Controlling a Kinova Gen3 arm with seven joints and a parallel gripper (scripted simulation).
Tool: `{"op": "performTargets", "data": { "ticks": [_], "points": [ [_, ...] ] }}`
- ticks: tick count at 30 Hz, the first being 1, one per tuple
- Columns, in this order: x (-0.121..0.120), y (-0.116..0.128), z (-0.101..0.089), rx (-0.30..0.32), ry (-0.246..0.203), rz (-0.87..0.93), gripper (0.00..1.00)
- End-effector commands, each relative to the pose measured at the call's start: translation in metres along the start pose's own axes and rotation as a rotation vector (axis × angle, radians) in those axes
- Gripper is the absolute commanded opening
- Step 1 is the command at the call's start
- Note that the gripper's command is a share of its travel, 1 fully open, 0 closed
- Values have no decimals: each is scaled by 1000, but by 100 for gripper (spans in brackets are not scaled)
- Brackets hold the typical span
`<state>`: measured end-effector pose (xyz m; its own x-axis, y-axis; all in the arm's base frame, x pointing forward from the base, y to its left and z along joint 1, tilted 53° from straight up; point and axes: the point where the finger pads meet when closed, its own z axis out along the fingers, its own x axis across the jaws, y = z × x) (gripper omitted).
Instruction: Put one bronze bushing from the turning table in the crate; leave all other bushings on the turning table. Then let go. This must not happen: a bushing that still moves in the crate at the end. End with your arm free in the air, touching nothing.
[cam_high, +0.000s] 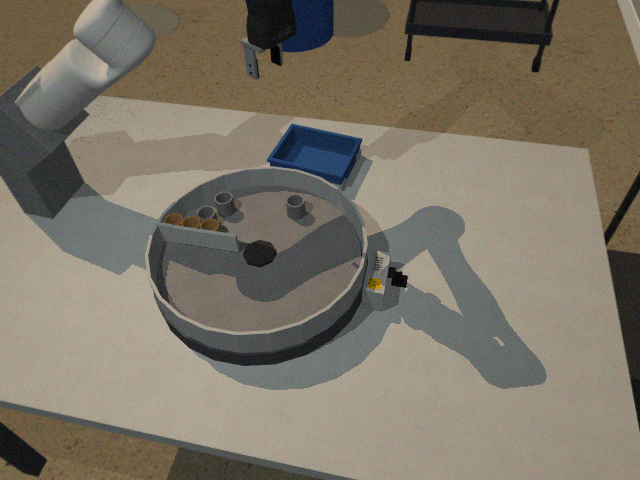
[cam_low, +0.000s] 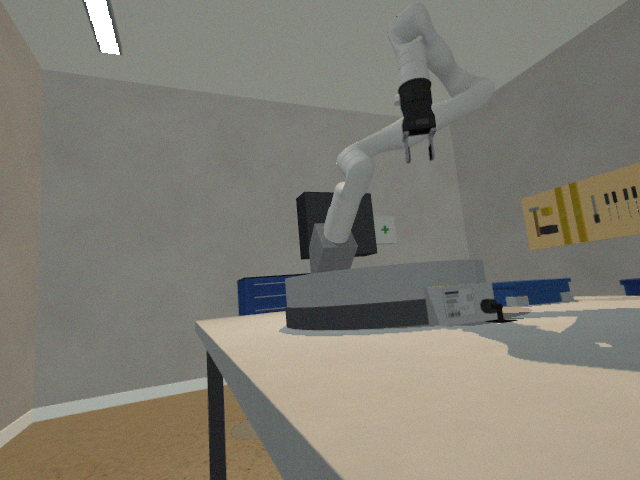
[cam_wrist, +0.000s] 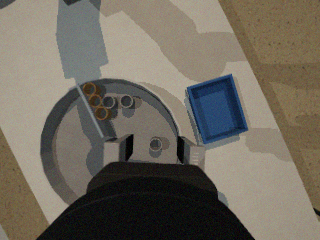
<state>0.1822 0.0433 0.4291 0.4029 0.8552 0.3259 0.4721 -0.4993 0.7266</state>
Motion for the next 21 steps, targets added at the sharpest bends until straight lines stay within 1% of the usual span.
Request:
{"op": "performTargets", "data": {
  "ticks": [1,13,18,21],
  "points": [
    [-21,-11,21,8,20,23,100],
    [-21,-11,21,8,20,23,100],
    [-66,-26,56,8,20,22,100],
    [-66,-26,56,8,20,22,100]
  ]
}}
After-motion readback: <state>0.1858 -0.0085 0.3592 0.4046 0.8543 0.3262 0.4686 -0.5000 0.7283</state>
